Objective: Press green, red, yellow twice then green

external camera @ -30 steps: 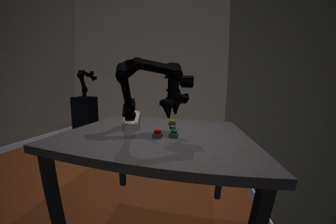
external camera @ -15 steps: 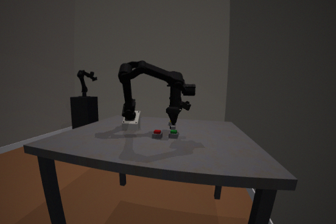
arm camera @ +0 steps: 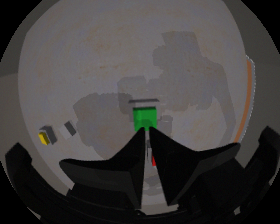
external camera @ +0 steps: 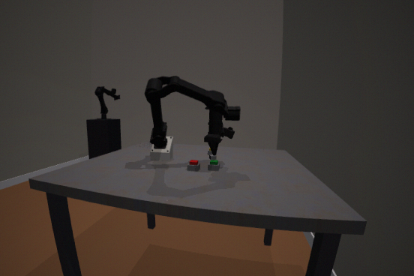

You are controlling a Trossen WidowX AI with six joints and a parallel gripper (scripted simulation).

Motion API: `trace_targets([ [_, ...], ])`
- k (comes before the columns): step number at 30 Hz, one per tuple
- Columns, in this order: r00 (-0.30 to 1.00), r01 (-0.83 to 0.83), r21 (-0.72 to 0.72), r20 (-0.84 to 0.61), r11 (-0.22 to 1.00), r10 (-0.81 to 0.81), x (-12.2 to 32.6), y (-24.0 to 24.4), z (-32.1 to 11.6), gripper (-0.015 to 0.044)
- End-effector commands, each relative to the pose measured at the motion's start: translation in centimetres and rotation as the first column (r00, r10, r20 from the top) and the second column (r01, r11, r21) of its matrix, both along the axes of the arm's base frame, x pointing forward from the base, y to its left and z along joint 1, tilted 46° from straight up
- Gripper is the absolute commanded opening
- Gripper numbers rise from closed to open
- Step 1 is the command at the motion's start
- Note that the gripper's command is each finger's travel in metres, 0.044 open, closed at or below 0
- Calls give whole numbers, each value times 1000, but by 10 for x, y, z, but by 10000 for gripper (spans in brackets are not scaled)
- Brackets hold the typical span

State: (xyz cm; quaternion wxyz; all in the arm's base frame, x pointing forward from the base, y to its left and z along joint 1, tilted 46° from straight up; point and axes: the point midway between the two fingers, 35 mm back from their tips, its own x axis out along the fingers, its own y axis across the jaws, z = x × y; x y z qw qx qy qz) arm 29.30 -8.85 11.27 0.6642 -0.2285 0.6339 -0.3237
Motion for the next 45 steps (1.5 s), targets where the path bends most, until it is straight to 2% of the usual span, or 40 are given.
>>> trace_targets([
  [1, 1000, -4, -4, -5, 1000, 4, -1, -1, -1, 20],
  [24, 1000, -4, -6, -4, 1000, 4, -1, -25, -23, 20],
  [42, 1000, -4, -6, -4, 1000, 4, -1, -25, -23, 20],
  [45, 1000, -4, -3, -2, 1000, 4, 0, -8, -7, 20],
])
